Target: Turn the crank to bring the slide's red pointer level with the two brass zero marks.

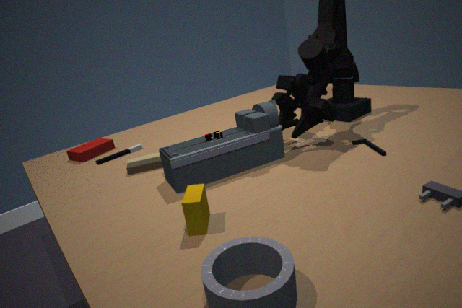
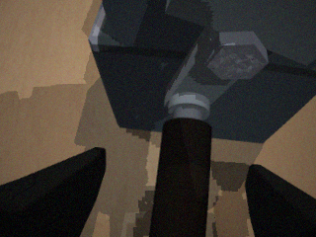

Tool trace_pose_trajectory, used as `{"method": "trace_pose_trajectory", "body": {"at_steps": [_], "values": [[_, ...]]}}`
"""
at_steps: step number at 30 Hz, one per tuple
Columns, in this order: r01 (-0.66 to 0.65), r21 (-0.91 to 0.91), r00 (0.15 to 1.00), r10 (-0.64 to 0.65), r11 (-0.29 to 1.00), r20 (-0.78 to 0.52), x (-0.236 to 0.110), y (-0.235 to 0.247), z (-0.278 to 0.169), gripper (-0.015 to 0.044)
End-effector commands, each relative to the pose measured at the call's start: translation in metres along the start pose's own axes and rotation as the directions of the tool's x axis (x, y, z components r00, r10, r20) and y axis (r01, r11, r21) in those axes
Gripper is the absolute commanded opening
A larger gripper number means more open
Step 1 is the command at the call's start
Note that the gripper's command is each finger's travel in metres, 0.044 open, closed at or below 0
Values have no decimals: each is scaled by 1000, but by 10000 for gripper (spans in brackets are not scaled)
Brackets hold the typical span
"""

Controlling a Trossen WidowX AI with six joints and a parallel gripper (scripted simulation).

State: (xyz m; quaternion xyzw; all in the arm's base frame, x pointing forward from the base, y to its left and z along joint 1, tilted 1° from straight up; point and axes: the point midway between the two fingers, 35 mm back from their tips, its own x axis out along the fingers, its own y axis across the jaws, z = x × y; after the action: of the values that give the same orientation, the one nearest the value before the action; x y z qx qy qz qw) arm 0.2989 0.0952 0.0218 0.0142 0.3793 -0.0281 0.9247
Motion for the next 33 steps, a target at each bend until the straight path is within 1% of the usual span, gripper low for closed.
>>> {"method": "trace_pose_trajectory", "body": {"at_steps": [1,8,33], "values": [[5,4,1000,-5,1000,1,0,-1,0,177],[5,4,1000,-5,1000,1,0,-1,0,0],[4,5,1000,-4,1000,1,-3,11,3,0]]}}
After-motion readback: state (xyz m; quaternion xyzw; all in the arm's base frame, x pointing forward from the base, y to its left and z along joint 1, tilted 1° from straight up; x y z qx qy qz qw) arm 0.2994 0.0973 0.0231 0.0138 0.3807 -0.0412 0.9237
